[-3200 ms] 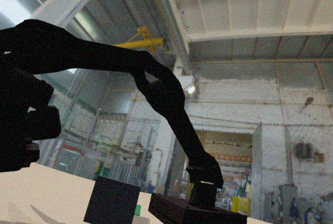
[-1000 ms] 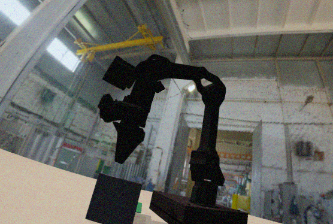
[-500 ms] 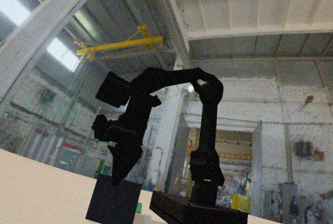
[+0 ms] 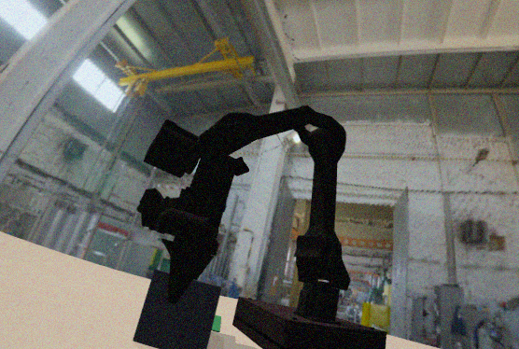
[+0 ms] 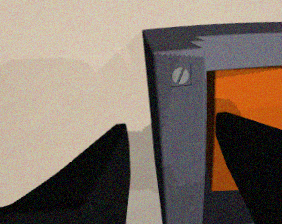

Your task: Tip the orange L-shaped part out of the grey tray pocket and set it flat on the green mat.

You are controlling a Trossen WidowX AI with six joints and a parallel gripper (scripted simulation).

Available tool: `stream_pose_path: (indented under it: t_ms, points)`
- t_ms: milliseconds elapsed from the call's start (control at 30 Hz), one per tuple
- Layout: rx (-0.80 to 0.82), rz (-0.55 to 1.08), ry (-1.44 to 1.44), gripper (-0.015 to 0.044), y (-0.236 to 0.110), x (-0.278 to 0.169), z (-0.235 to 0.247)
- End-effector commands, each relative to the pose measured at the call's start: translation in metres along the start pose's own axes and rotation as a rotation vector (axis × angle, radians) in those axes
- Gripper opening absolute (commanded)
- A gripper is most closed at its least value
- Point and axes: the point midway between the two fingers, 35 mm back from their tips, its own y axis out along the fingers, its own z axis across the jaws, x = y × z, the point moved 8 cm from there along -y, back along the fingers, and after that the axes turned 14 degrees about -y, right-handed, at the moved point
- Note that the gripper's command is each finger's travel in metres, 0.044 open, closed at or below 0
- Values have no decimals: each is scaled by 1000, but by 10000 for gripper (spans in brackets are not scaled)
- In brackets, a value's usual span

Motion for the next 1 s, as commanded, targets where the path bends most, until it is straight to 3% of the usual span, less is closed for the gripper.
stream_pose_path:
  t_ms: [0, 967]
  points:
    - [-5, 18, 4, 180, 12, -3, -1]
    - [-2, 8, 1, 180, 20, -2, 0]
